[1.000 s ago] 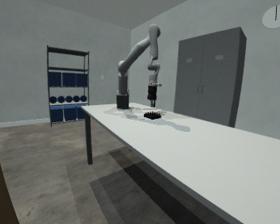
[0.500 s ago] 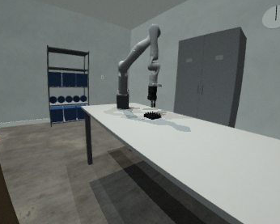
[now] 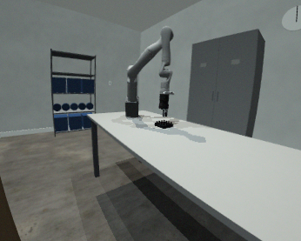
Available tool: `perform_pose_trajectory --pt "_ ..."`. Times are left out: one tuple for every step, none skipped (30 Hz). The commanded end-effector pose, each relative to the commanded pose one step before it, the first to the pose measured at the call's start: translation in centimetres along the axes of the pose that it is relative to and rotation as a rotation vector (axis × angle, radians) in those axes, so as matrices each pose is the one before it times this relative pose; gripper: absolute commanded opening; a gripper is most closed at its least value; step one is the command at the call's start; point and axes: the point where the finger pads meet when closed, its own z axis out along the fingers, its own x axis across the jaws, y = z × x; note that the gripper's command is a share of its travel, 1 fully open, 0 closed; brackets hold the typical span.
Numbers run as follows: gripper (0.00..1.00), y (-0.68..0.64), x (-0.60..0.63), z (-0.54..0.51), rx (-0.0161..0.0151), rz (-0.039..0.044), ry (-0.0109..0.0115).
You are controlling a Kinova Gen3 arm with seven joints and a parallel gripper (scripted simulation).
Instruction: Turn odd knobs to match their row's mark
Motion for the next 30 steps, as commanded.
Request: perform_pose_trajectory --pt "0.46 -0.131 0.446 0.427 -0.00226 0.0113 0.00314" --pt "0.46 -0.004 -0.005 0.108 0.00006 0.00006 -0.00007" --pt "0.46 -0.001 0.0 0.115 -0.00006 -0.00005 0.0001" --pt "0.46 0.0 0.0 0.0 0.0 0.0 0.0" --pt "0.46 0.0 0.0 0.0 0.0 0.0 0.0" --pt "0.46 -0.002 -0.001 0.114 -0.00004 -0.00003 0.00006" --pt "0.46 -0.003 -0.004 0.111 0.00002 0.00001 -0.00002" --pt "0.46 -0.005 -0.006 0.107 0.00008 0.00005 -0.0001" --pt "0.46 -0.001 -0.001 0.114 -0.00003 -0.00003 0.00008" --pt "0.46 -0.001 0.0 0.115 -0.00006 -0.00004 0.0001" --pt "0.46 -0.003 -0.003 0.11 0.00001 0.0 -0.00001" --pt "0.46 -0.005 -0.006 0.105 0.00007 0.00005 -0.00011" --pt "0.46 -0.003 -0.004 0.108 0.00003 0.00001 -0.00003" --pt "0.46 0.0 0.002 0.116 -0.00006 -0.00006 0.00014" --pt "0.46 -0.002 -0.002 0.109 0.0 -0.00001 0.00002" --pt "0.46 -0.004 -0.005 0.102 0.00005 0.00003 -0.00008" --pt "0.46 -0.005 -0.008 0.096 0.00009 0.00007 -0.00017" --pt "0.46 0.0 0.002 0.11 -0.00006 -0.00007 0.00017" --pt "0.46 -0.001 0.0 0.102 -0.00002 -0.00003 0.00007" --pt "0.46 -0.002 -0.003 0.094 0.00001 0.00001 -0.00002" --pt "0.46 0.0 0.0 0.0 0.0 0.0 0.0" --pt "0.46 0.0 0.0 0.0 0.0 0.0 0.0" --pt "0.46 -0.003 -0.005 0.086 0.00004 0.00003 -0.00009" --pt "0.46 -0.003 -0.006 0.077 0.00006 0.00005 -0.00014" --pt "0.46 -0.001 0.001 0.084 -0.00003 -0.00005 0.00012" --pt "0.46 -0.001 0.0 0.075 -0.00002 -0.00003 0.00007" --pt "0.46 -0.001 -0.001 0.066 0.0 -0.00001 0.00002" --pt "0.46 -0.001 -0.002 0.057 0.0 0.0 -0.00001" --pt "0.46 -0.001 -0.002 0.048 0.00001 0.00001 -0.00003" --pt "0.46 -0.001 -0.002 0.04 0.00001 0.00001 -0.00003"
